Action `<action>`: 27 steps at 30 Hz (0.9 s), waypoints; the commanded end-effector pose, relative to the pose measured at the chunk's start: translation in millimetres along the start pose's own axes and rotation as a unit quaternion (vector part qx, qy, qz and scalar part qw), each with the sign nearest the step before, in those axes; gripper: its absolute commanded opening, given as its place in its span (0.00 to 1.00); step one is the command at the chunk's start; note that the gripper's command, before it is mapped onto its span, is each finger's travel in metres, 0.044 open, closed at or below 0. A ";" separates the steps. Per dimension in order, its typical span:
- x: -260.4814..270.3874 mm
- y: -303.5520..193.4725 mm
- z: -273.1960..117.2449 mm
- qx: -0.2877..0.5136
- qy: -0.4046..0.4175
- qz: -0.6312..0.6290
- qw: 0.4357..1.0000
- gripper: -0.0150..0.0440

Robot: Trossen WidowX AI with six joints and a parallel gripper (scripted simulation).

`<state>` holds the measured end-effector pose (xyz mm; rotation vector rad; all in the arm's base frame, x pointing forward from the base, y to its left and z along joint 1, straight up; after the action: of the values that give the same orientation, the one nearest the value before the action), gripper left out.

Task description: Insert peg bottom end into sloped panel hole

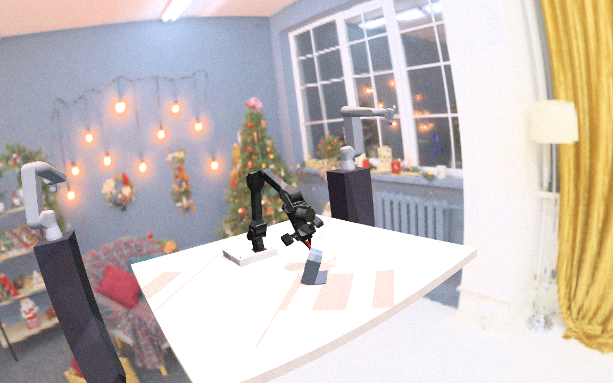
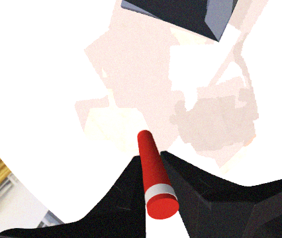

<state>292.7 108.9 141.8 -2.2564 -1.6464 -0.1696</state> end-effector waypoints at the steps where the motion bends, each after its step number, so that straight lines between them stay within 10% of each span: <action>1: -4.7 2.8 0.7 0.005 0.010 0.020 1.000 0.25; 27: -29.6 20.6 -3.1 0.021 0.071 0.118 0.990 0.25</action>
<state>302.7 79.4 134.0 -2.3194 -1.3368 -0.2252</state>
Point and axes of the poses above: the point midway between the two fingers, 35 mm back from their tips, its own z axis out along the fingers, its own x axis across the jaws, y = z × x, the point moved 5 cm from there along -z, back along the fingers, and after that the axes turned 11 degrees about z, right-handed, at the moved point
